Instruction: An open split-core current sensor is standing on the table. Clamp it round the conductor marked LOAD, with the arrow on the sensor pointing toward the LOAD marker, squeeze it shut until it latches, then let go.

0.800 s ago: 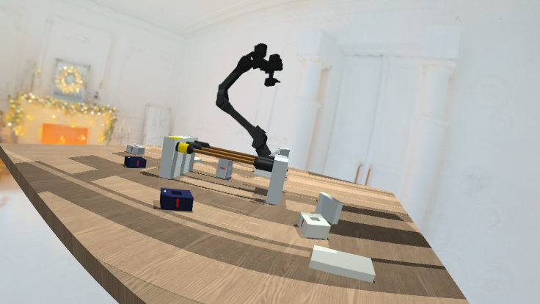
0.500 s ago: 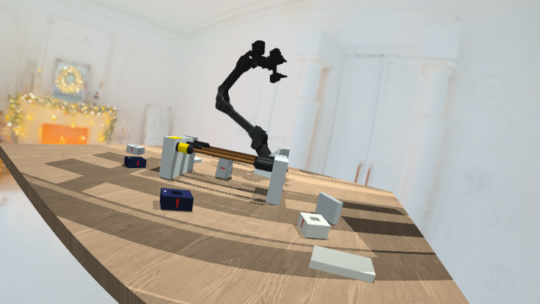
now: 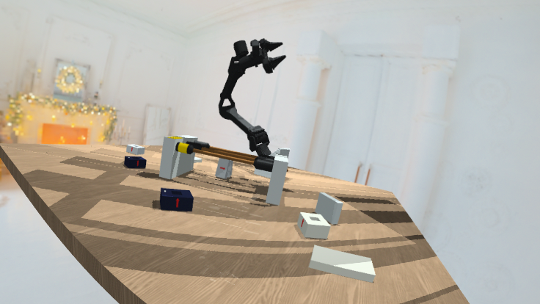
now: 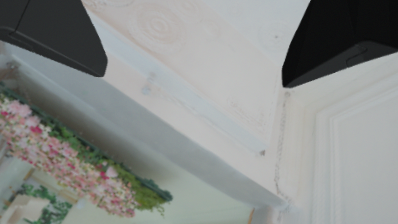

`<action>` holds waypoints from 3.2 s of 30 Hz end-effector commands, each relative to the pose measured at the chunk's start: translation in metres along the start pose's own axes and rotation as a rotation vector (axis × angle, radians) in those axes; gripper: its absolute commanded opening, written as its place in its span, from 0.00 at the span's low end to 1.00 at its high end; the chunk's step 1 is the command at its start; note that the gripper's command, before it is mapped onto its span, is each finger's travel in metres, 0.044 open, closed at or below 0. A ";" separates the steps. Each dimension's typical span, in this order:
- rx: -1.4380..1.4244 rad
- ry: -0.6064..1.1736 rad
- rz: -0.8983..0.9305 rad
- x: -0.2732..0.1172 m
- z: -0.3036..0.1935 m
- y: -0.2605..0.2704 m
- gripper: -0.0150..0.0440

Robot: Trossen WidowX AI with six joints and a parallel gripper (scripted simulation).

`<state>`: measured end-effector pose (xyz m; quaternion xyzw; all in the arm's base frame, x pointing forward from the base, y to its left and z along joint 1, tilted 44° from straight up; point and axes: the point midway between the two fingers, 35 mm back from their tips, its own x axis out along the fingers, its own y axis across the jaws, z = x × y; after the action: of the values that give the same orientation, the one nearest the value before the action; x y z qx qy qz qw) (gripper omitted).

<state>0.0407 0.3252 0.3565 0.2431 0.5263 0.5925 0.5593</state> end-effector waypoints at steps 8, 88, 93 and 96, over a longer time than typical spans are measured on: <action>-0.330 -0.617 -0.337 -0.099 0.114 -0.094 1.00; 0.106 -0.219 -2.136 -0.268 0.191 -0.330 1.00; 0.106 -0.219 -2.136 -0.268 0.191 -0.330 1.00; 0.100 -0.197 -2.131 -0.265 0.185 -0.331 0.91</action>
<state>0.4109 0.0870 0.2044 -0.2666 0.4391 -0.2490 0.8210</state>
